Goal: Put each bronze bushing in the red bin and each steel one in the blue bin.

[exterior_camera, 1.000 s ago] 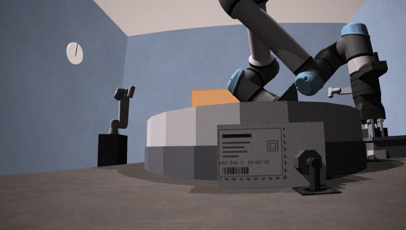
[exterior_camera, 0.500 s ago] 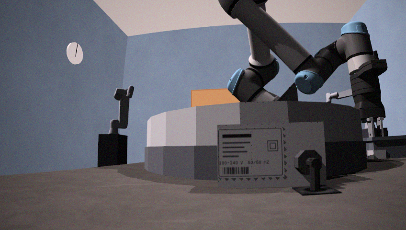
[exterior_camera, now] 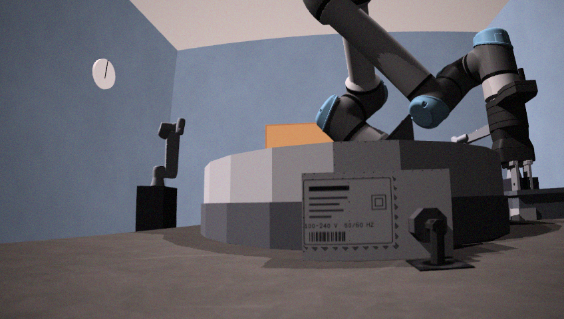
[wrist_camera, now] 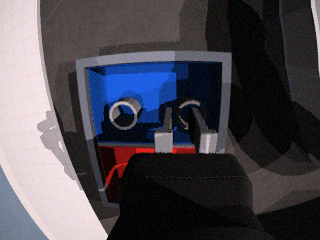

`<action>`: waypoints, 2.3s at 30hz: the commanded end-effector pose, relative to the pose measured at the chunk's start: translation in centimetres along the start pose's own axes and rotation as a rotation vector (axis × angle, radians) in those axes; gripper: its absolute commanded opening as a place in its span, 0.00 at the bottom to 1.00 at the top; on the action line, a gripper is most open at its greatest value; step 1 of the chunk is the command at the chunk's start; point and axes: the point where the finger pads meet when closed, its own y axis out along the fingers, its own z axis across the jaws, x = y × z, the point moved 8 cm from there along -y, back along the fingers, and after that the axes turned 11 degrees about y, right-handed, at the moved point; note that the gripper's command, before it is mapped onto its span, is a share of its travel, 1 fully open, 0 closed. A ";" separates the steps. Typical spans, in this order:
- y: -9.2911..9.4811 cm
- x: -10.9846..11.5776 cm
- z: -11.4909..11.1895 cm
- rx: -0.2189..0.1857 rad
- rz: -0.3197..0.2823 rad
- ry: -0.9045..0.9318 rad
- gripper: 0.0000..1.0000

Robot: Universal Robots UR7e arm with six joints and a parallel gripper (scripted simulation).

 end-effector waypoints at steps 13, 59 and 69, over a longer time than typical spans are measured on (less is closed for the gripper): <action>-5.4 0.0 0.0 -0.001 0.001 0.000 0.42; -10.5 0.0 0.0 -0.002 0.002 0.000 0.42; -10.5 0.0 0.0 -0.002 0.002 0.000 0.42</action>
